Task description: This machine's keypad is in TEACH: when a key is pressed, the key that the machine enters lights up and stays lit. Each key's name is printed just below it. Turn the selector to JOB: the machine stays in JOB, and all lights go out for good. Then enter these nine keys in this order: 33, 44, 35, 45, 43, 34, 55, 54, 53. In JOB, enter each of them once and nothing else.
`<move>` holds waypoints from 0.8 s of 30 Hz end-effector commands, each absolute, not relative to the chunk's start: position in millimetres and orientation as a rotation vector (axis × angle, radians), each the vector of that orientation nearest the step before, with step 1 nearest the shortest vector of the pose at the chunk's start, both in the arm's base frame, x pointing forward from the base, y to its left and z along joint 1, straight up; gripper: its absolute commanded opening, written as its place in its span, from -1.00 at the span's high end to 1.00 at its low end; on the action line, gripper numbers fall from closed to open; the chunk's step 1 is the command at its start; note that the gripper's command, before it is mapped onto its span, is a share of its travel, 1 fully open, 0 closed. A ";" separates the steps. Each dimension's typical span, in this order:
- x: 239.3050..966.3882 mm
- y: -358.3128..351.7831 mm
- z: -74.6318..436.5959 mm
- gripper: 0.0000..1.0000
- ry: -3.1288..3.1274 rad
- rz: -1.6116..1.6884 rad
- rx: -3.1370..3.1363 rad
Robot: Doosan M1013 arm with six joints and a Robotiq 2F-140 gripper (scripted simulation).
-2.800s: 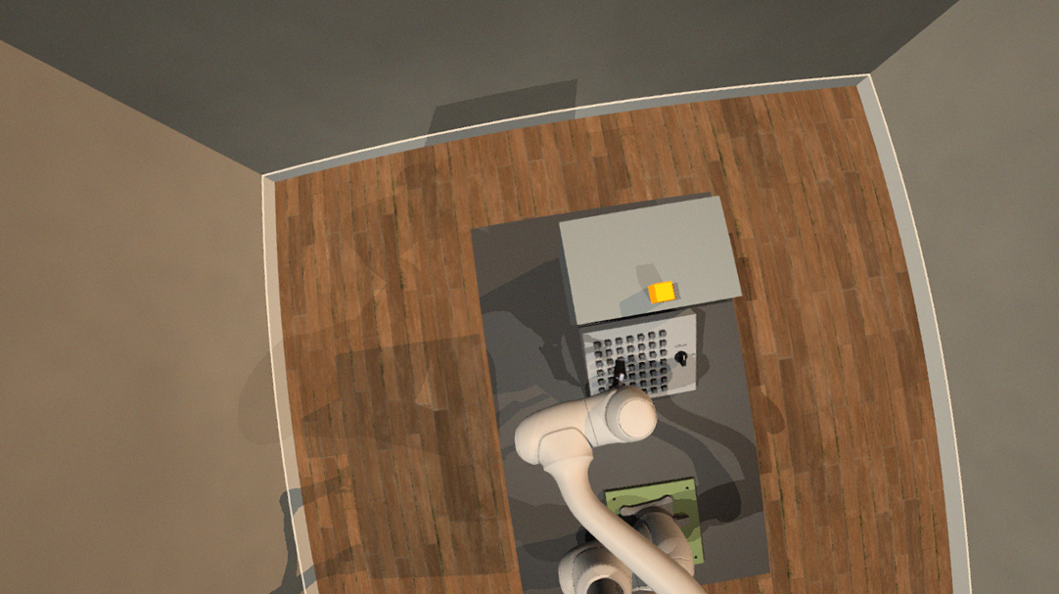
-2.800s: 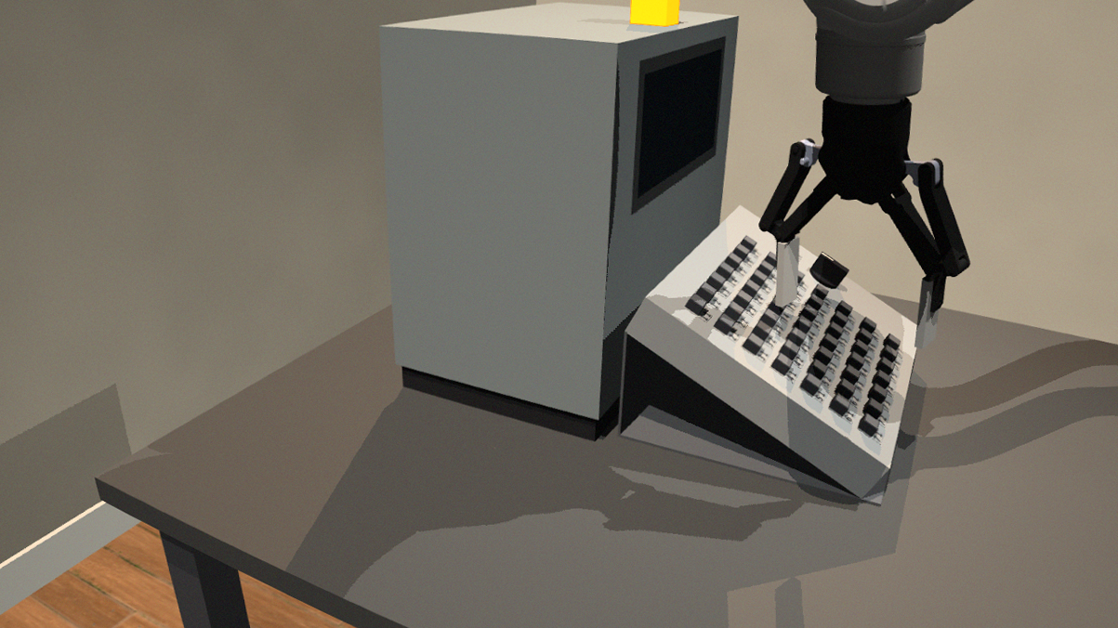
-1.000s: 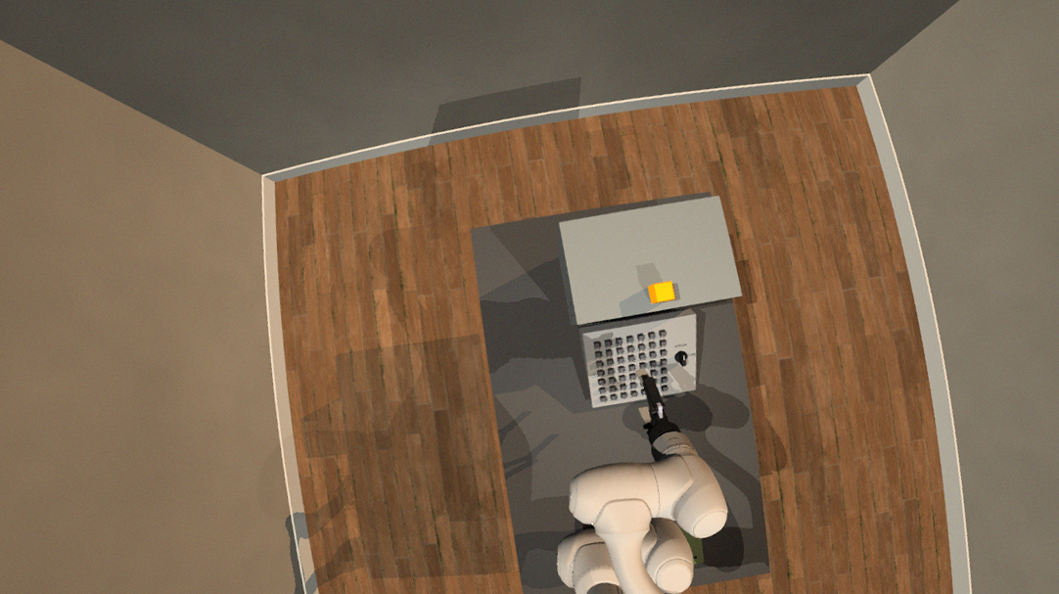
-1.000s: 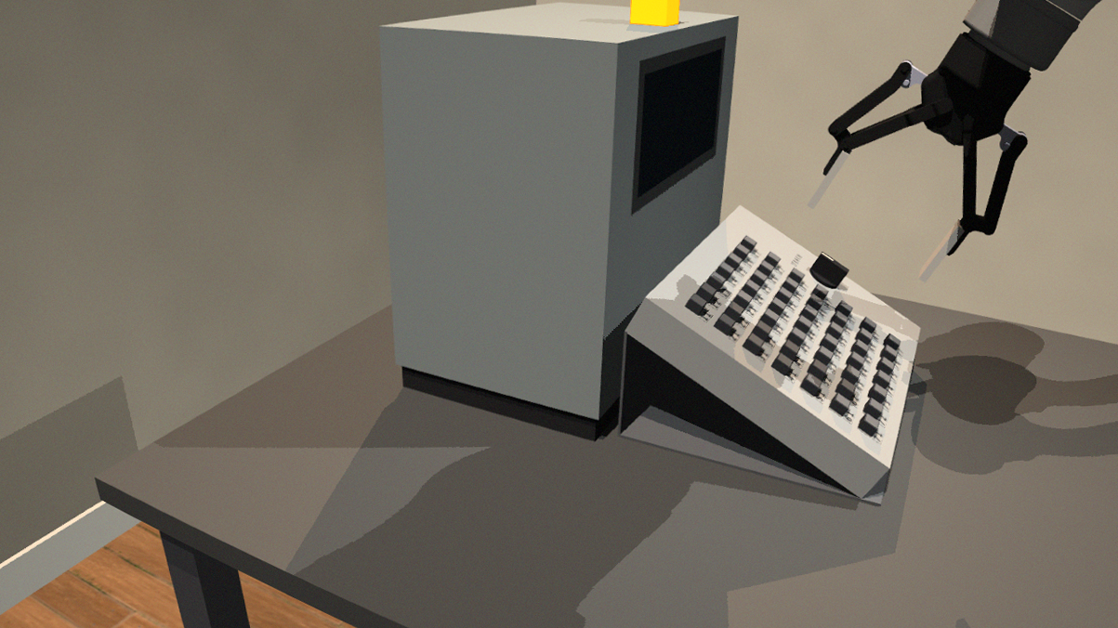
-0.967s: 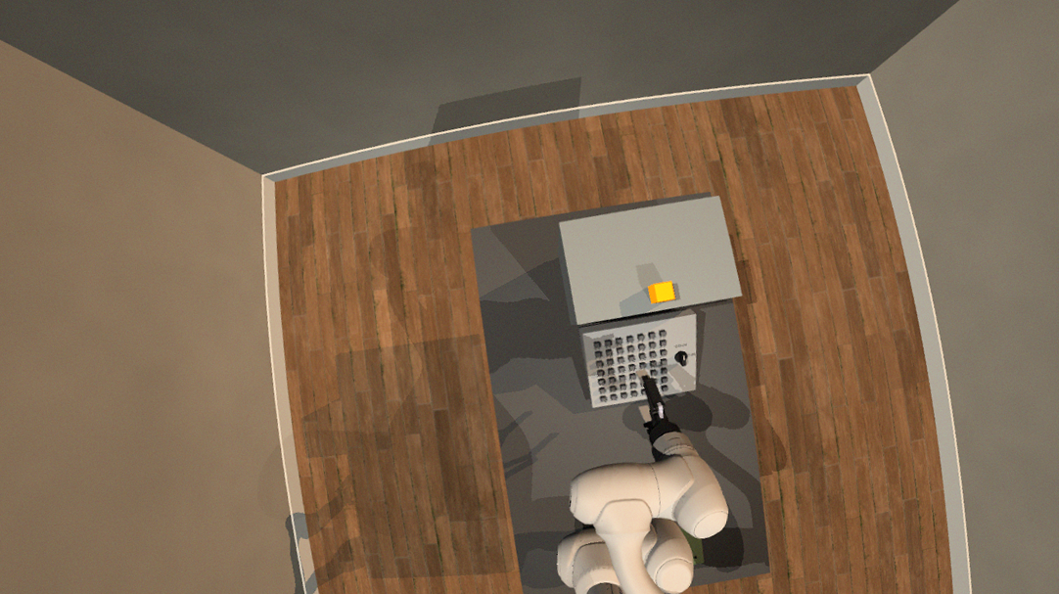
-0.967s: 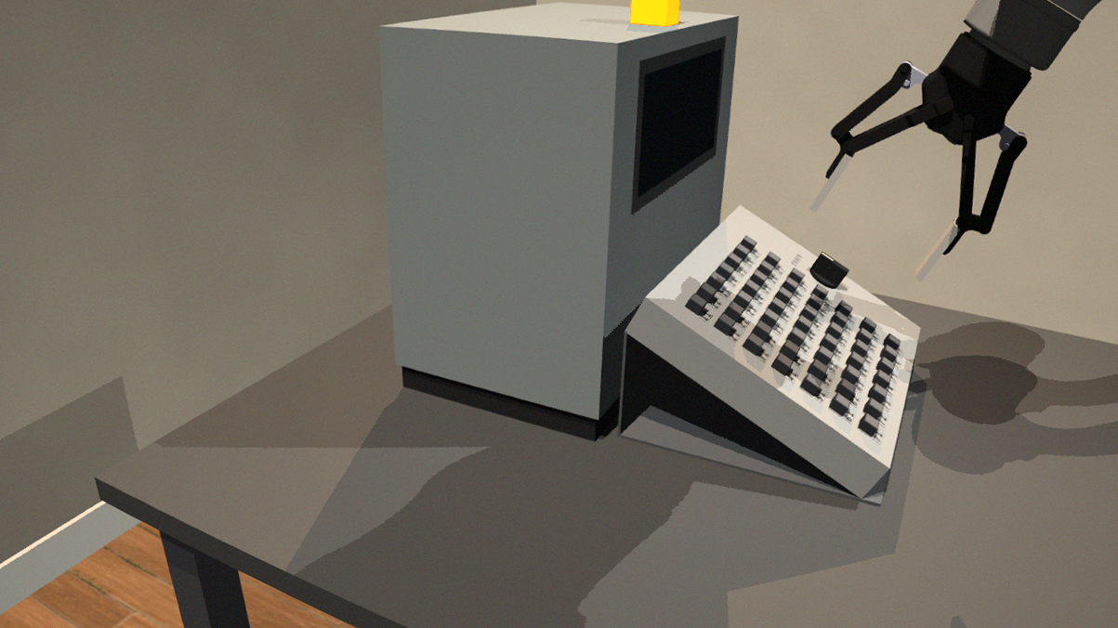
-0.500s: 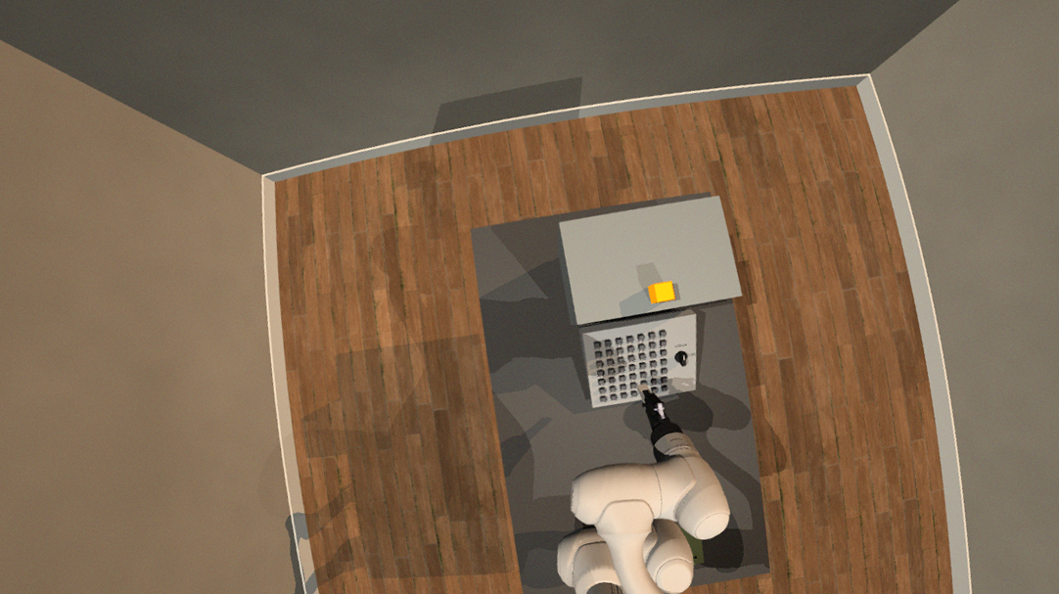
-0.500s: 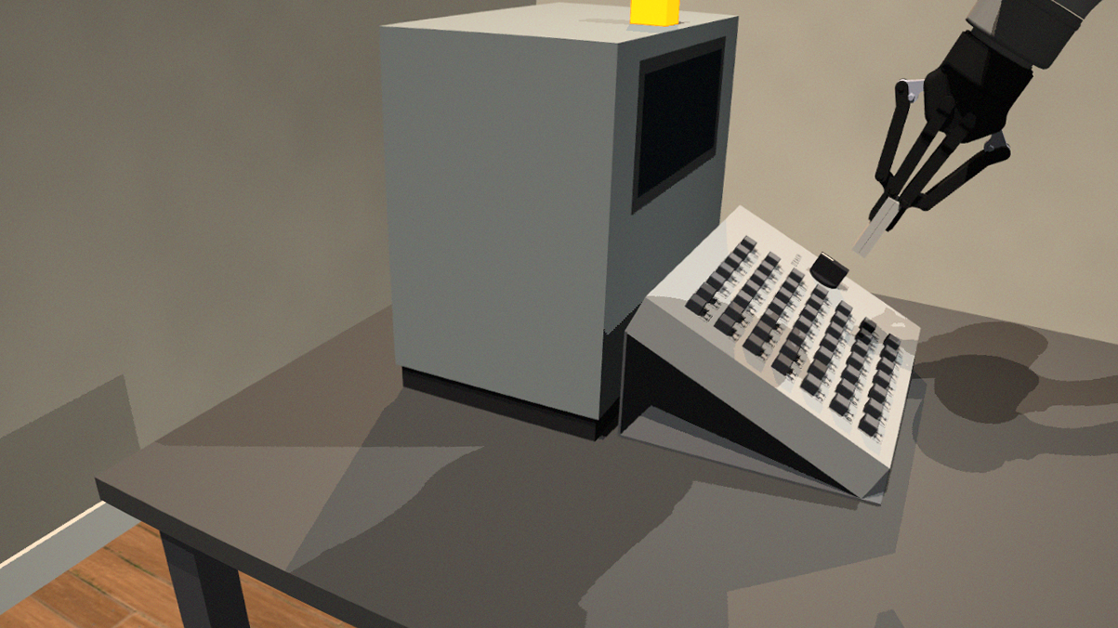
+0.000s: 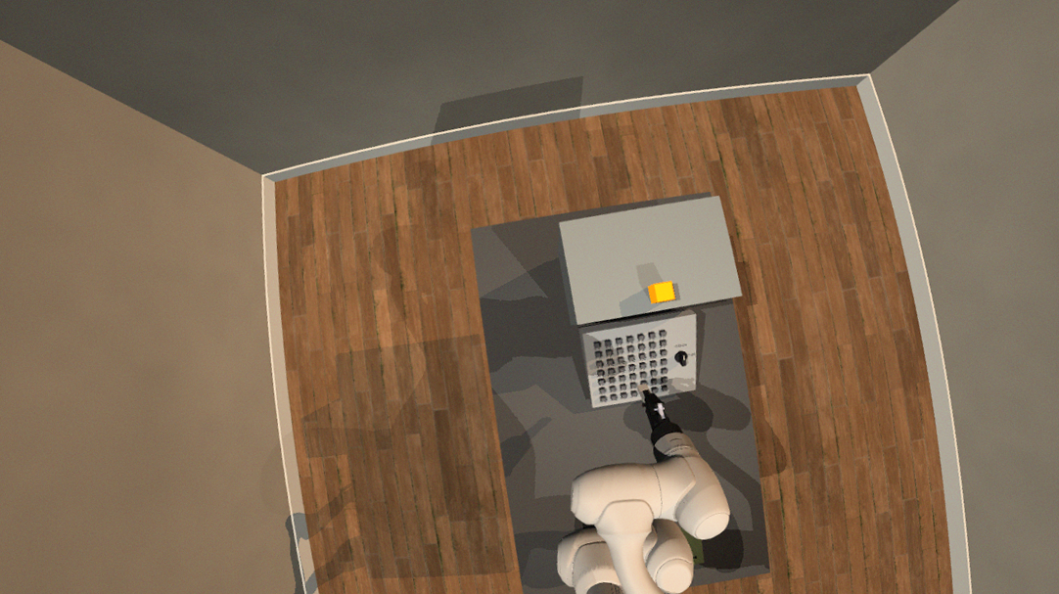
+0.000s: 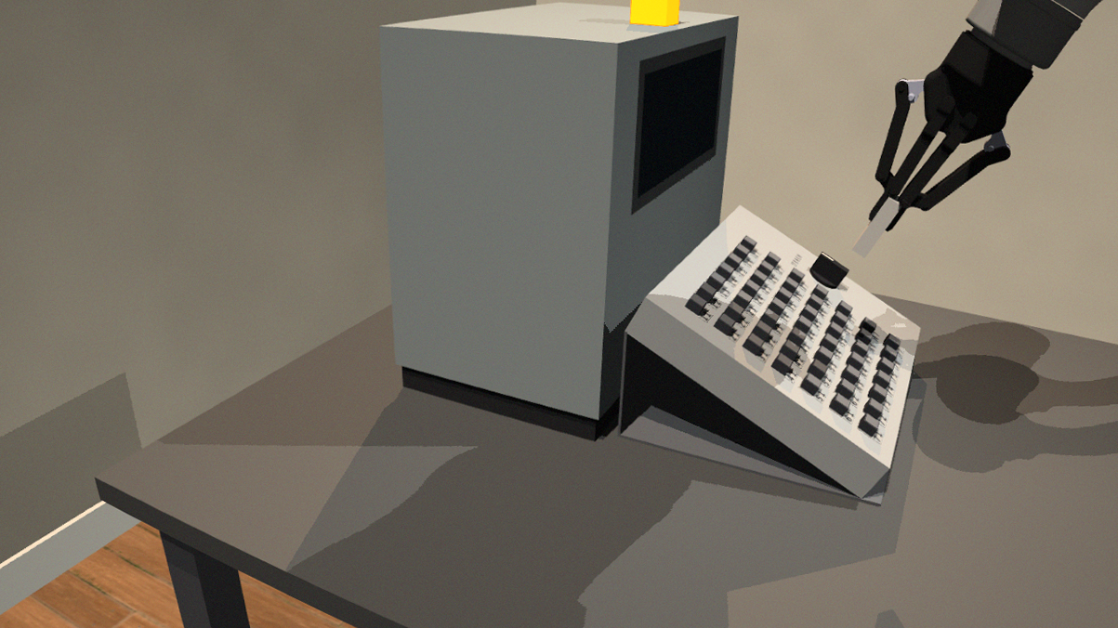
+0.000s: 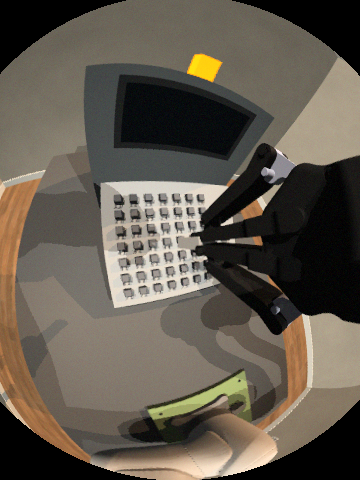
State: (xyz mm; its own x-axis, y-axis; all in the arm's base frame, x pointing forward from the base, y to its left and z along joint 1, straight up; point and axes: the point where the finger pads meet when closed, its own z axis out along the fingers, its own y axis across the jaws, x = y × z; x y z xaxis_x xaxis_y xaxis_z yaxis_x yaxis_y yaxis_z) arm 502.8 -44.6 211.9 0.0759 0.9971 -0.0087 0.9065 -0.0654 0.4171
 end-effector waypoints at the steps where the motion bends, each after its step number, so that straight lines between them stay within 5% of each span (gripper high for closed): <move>1: 503.8 -44.4 212.5 1.00 1.895 0.416 2.044; 13: 531.8 -46.8 152.6 1.00 1.895 0.416 2.044; 24: 534.3 -47.1 147.0 1.00 1.895 0.416 2.044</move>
State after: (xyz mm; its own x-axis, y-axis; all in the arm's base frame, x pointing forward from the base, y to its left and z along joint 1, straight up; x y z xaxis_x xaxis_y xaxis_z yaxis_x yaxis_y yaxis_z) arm 533.1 -49.4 150.7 0.0795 0.9968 -0.0088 0.9034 -0.0683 0.4233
